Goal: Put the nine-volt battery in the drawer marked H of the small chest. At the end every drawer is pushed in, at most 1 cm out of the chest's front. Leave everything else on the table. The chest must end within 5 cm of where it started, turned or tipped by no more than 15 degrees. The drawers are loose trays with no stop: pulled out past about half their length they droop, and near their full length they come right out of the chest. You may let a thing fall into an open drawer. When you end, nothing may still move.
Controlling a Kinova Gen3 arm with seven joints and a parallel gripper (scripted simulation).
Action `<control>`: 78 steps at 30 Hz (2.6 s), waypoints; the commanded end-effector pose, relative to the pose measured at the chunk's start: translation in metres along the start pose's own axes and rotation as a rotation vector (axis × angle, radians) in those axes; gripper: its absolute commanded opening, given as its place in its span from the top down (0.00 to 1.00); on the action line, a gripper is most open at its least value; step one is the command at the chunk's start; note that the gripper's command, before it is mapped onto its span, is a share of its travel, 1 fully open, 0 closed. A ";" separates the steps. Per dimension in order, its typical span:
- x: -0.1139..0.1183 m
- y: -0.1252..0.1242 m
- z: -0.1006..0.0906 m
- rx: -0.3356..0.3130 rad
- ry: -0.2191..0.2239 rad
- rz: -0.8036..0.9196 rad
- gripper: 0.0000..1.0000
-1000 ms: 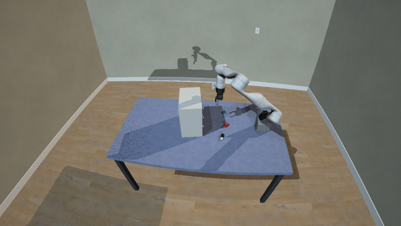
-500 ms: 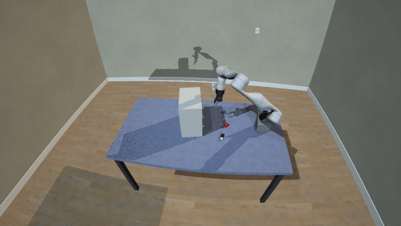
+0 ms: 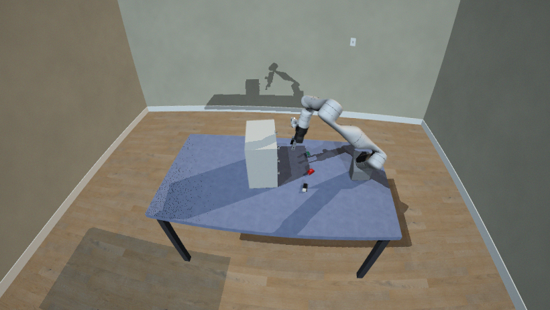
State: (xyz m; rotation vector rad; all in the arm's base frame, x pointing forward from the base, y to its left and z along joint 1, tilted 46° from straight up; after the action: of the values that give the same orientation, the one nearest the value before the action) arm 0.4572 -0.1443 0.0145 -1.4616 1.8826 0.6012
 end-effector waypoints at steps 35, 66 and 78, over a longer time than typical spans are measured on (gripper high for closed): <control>0.000 -0.007 0.065 0.322 -0.082 -0.010 0.00; 0.000 -0.012 0.077 0.385 -0.097 -0.006 0.00; 0.001 -0.006 0.102 0.384 -0.097 -0.012 0.00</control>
State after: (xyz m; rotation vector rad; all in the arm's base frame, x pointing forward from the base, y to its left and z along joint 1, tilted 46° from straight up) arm 0.4891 -0.0862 -0.0427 -1.1651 1.7915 0.2663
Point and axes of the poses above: the point where the finger pads meet when closed, its own z axis out along the fingers, its own x axis across the jaws, y = z × x, the point moved 4 cm from there along -z, back along the fingers, and after that the axes turned 14 degrees about z, right-handed, at the moved point
